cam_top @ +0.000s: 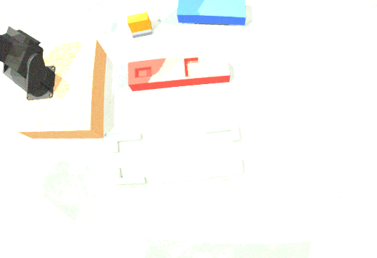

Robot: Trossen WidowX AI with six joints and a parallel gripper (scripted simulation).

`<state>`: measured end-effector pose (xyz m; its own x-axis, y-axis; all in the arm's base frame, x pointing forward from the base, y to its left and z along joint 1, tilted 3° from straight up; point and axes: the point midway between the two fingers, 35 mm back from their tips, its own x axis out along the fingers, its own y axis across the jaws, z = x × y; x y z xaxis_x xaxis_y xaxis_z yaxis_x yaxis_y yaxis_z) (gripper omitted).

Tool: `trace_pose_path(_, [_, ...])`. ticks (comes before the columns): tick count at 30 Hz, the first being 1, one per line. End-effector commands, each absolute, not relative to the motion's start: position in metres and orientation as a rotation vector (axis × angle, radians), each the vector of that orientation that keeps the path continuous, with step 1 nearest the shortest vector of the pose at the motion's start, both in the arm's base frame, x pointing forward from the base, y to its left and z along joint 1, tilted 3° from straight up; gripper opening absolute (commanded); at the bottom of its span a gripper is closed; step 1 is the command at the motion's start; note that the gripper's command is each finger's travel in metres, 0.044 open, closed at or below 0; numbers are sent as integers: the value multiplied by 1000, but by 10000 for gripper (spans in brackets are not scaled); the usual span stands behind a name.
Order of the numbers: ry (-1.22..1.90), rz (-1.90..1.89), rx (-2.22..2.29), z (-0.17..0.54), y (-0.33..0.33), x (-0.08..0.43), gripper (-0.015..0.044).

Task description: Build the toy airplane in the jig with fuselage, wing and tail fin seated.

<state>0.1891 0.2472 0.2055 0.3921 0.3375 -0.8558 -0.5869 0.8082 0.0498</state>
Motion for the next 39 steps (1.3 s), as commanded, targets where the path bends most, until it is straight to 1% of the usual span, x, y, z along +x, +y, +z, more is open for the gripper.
trace_pose_path(1, [1138, 448, -283, 171, 203, 228, 440])
trace_pose_path(5, [1255, 323, -250, 145, 157, 255, 440])
trace_pose_path(9, [1374, 212, -190, 120, 107, 271, 440])
trace_pose_path(15, [1548, 73, -46, 86, 31, 274, 440])
trace_pose_path(17, [1582, 49, -7, 79, 16, 271, 440])
trace_pose_path(25, [1587, 46, -2, 75, 14, 271, 440])
trace_pose_path(29, [1587, 46, -2, 28, 15, 270, 440])
trace_pose_path(39, [1587, 46, -2, 10, 16, 269, 440])
